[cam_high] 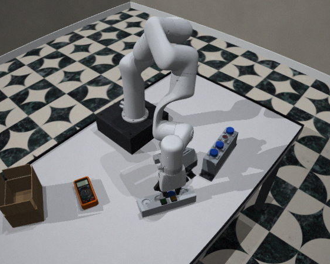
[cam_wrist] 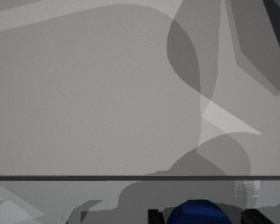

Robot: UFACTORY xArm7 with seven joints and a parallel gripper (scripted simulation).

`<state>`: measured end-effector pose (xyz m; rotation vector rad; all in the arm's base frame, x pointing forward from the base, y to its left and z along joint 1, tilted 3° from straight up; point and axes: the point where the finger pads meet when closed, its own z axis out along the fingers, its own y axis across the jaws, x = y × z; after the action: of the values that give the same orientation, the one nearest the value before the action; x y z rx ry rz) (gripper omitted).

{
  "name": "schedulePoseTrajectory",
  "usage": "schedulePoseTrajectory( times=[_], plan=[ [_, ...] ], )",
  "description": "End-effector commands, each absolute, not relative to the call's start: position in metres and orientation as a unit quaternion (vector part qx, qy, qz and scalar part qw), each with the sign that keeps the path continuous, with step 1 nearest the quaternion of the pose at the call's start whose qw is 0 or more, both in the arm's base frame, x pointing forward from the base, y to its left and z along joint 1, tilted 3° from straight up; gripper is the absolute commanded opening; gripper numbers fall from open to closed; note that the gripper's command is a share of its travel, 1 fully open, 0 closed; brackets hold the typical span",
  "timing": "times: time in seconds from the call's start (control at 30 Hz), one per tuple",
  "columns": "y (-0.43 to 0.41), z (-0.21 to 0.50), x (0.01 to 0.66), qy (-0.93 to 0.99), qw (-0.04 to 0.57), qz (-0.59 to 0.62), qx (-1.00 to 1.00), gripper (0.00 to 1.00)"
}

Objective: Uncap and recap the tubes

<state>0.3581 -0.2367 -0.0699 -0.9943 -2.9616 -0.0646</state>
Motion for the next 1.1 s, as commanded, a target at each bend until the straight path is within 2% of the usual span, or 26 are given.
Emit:
schedulePoseTrajectory(
  times=[0.0, 0.23, 1.07],
  plan=[
    [-0.238, -0.068, 0.359, -0.948, 0.006, -0.020, -0.318, 0.46],
    [-0.238, -0.059, 0.359, -0.948, 0.006, -0.020, -0.318, 0.46],
    [-0.243, 0.056, 0.360, -0.948, 0.006, -0.020, -0.318, 0.46]
  ],
)
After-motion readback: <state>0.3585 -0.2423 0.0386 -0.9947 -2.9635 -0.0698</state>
